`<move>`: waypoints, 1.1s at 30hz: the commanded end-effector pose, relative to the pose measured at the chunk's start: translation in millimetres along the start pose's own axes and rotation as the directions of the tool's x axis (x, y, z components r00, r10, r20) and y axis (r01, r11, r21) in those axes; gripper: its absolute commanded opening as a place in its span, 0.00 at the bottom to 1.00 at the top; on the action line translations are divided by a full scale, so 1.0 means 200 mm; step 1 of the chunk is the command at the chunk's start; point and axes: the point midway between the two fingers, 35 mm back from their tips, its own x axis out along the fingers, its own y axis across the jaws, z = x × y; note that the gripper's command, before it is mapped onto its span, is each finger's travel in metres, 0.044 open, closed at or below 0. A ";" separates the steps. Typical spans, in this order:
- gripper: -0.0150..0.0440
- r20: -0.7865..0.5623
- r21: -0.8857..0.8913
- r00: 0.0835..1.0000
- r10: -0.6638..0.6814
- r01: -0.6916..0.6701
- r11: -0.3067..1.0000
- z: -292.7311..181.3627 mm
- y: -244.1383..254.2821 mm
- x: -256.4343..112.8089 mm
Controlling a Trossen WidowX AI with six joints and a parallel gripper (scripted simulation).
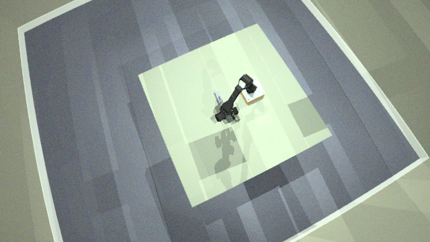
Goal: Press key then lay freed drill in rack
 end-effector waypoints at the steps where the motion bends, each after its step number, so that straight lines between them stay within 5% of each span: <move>1: 0.25 -0.003 -0.005 1.000 0.002 -0.002 1.000 0.00 0.01 -0.01; 33: 0.25 -0.002 -0.005 1.000 0.002 -0.002 1.000 0.01 0.01 -0.02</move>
